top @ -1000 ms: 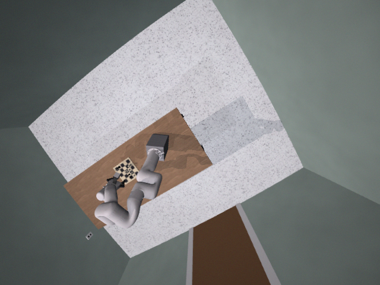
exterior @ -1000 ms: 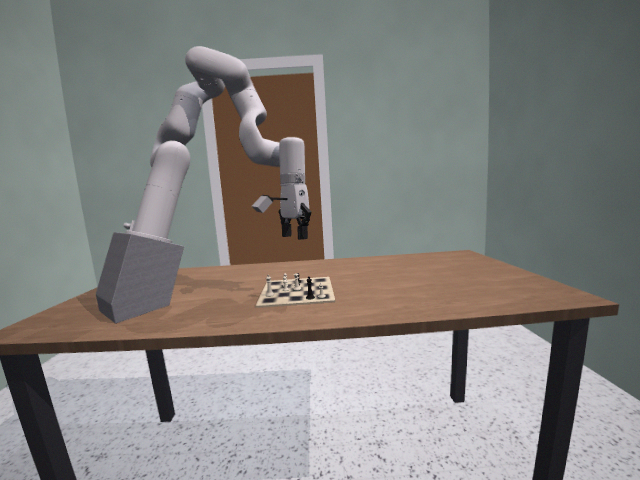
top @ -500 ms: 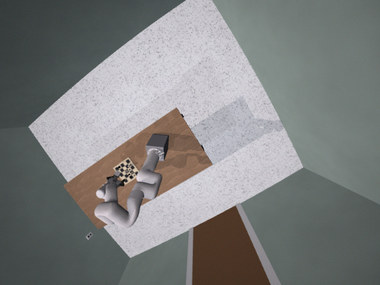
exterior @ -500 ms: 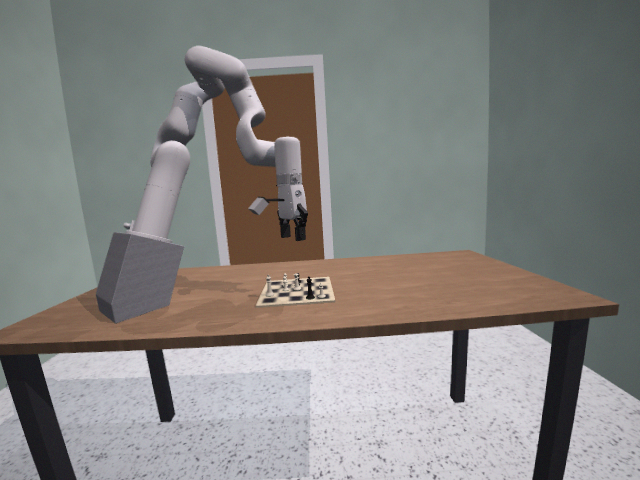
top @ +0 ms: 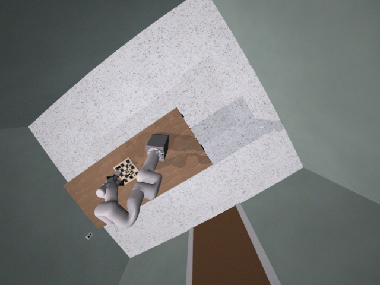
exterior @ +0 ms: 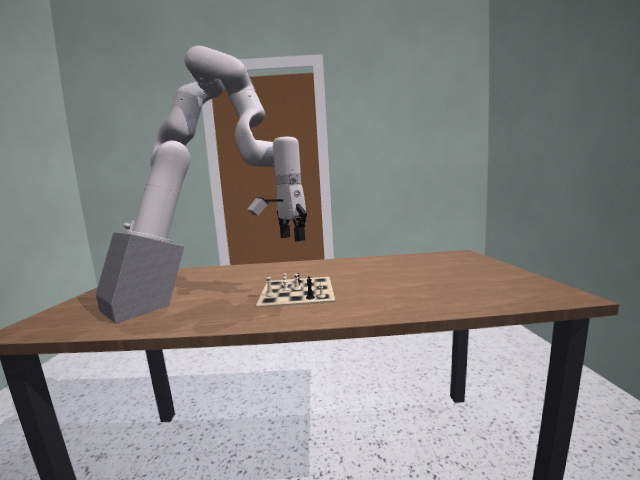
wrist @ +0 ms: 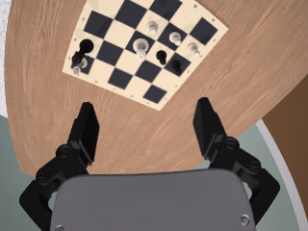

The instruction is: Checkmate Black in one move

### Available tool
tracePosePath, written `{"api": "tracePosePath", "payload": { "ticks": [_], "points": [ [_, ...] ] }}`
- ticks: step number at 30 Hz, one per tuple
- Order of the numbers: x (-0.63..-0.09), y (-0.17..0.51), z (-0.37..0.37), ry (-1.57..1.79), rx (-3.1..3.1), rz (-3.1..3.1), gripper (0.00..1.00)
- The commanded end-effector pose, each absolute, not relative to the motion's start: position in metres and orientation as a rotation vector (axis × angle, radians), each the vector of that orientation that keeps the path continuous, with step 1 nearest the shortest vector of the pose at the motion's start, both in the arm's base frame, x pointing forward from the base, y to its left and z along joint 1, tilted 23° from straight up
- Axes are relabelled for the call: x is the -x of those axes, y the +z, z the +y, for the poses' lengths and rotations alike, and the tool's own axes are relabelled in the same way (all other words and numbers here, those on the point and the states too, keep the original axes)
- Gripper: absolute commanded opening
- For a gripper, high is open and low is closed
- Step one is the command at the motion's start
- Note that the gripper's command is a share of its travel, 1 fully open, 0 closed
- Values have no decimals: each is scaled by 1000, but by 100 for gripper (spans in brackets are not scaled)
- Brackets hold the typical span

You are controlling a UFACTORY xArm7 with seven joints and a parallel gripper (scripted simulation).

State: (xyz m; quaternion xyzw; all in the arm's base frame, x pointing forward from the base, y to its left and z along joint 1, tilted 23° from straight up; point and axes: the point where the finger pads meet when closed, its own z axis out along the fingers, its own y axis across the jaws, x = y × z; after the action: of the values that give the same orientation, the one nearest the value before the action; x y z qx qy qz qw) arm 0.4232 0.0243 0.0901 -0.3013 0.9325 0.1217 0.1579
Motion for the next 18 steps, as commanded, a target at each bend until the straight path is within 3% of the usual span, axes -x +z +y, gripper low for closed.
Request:
{"api": "tracePosePath", "payload": {
  "ticks": [1,18],
  "points": [
    [-424,91,23,347,857,2665,100],
    [-424,91,23,346,865,2662,100]
  ]
}}
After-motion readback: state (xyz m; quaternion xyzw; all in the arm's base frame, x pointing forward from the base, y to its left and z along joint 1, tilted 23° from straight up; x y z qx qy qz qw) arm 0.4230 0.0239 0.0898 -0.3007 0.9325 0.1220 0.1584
